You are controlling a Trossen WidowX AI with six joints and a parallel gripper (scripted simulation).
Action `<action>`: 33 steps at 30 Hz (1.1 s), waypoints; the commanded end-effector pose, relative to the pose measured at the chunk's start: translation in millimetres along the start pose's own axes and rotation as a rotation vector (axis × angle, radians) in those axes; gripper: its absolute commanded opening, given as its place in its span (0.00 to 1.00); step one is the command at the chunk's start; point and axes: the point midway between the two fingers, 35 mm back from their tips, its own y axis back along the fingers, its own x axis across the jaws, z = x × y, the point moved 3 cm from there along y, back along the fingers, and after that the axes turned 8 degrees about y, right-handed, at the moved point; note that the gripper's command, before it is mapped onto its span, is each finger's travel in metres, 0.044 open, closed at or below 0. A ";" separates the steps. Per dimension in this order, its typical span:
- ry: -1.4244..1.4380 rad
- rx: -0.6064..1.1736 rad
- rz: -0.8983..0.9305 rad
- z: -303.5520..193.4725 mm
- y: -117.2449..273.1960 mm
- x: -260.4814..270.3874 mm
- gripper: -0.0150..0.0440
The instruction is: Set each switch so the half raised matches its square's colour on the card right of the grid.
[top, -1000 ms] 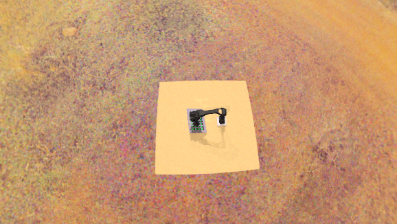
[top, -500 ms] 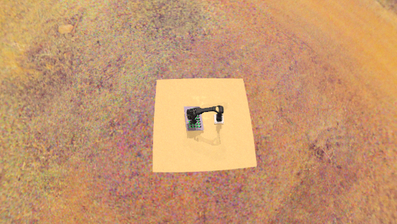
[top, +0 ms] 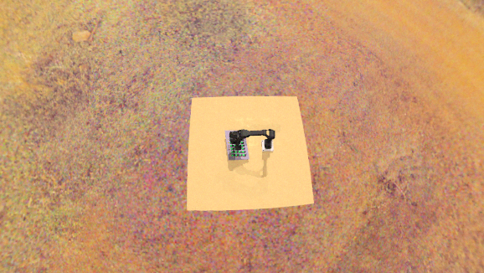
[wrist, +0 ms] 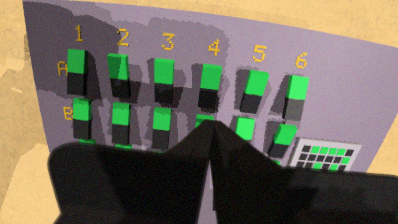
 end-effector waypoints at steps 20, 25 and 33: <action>0.004 0.032 0.005 -20.6 -21.0 3.5 0.25; 0.004 0.031 0.005 -20.8 -29.6 3.6 0.25; 0.004 0.031 0.005 -20.7 -37.9 3.6 0.25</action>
